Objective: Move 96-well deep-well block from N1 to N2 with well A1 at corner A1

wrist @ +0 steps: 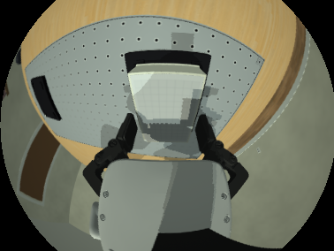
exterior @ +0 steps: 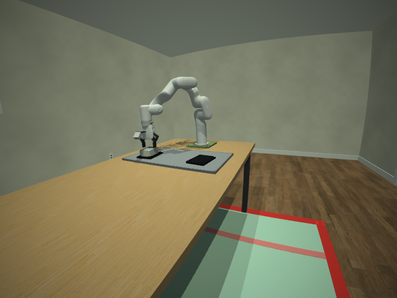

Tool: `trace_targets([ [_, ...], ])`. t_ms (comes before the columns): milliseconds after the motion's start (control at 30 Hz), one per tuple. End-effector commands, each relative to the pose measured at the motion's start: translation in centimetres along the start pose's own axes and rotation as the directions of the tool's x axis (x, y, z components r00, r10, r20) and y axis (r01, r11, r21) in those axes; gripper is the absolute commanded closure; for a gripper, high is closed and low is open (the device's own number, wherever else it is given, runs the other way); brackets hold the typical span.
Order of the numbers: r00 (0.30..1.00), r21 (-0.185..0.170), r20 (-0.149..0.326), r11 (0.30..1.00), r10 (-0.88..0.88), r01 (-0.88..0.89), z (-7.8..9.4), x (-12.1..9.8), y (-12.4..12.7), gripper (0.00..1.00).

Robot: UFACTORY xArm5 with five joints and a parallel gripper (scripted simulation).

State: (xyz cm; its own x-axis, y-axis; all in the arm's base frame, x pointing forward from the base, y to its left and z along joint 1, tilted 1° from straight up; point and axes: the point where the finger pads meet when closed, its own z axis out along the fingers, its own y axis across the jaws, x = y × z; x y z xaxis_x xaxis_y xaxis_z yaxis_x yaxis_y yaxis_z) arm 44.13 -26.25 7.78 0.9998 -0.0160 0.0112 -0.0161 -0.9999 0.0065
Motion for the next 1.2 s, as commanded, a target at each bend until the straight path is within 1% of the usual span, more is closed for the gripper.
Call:
trace_targets([
  [0,1.0,-0.002,-0.003,1.0,0.0,0.0,0.8,0.1,0.1,0.0],
  [233,1.0,-0.002,-0.003,1.0,0.0,0.0,1.9,0.1,0.1,0.0],
  [700,1.0,-0.002,-0.003,1.0,0.0,0.0,1.9,0.1,0.1,0.0],
  [1167,1.0,-0.002,-0.003,1.0,0.0,0.0,2.7,0.1,0.1,0.0],
])
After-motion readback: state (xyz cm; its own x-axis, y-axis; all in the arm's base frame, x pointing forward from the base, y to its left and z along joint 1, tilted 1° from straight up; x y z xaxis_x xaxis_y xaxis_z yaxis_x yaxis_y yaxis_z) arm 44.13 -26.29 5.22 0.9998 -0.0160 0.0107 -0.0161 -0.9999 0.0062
